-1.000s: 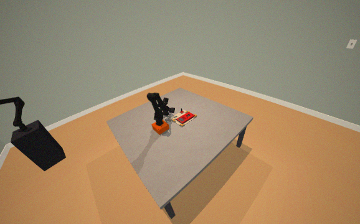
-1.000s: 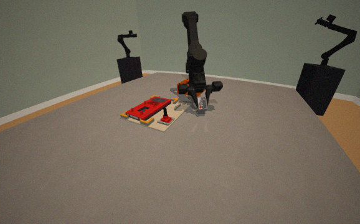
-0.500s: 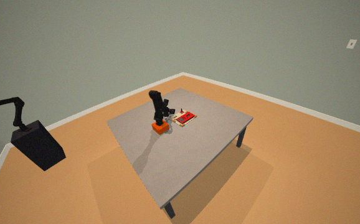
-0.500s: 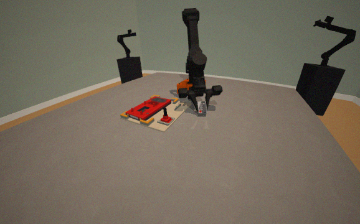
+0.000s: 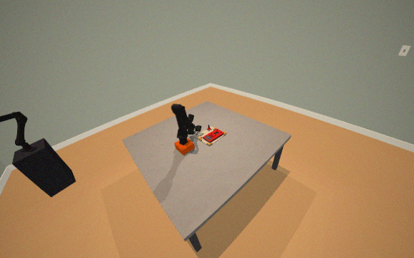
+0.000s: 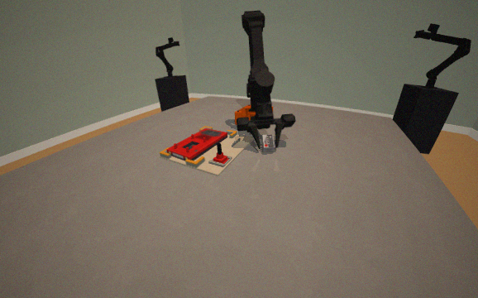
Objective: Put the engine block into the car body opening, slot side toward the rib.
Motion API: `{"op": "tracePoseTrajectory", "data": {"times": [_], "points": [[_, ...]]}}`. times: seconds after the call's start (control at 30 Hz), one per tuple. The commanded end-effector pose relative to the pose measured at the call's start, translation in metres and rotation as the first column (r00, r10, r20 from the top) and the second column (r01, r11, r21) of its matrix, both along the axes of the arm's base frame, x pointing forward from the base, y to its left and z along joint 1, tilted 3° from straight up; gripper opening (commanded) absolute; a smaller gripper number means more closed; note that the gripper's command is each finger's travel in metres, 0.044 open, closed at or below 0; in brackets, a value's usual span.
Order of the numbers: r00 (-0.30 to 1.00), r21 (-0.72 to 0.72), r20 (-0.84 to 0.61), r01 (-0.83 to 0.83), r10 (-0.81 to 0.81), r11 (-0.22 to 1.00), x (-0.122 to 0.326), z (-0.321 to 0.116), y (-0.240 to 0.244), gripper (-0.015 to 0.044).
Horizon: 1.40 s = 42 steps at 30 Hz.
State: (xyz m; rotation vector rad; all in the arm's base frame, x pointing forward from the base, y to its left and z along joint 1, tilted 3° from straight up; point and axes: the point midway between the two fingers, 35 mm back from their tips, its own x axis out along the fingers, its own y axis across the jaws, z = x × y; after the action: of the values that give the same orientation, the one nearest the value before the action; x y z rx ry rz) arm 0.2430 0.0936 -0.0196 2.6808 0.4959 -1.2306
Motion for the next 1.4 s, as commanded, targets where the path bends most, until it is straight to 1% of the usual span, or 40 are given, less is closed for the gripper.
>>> {"op": "tracePoseTrajectory", "data": {"times": [0.0,0.1,0.33,0.6,1.37], "points": [[1.0,0.001,0.0,0.0,0.0,1.0,0.0,0.0,0.0,0.0368],[1.0,0.001,0.0,0.0,0.0,1.0,0.0,0.0,0.0,0.044],[1.0,-0.001,0.0,-0.001,0.001,1.0,-0.002,0.002,-0.001,0.044],[1.0,-0.002,0.0,0.0,0.0,1.0,-0.016,0.017,-0.007,0.044],[1.0,0.0,-0.001,0.001,-0.001,1.0,-0.015,0.017,-0.006,0.044]]}}
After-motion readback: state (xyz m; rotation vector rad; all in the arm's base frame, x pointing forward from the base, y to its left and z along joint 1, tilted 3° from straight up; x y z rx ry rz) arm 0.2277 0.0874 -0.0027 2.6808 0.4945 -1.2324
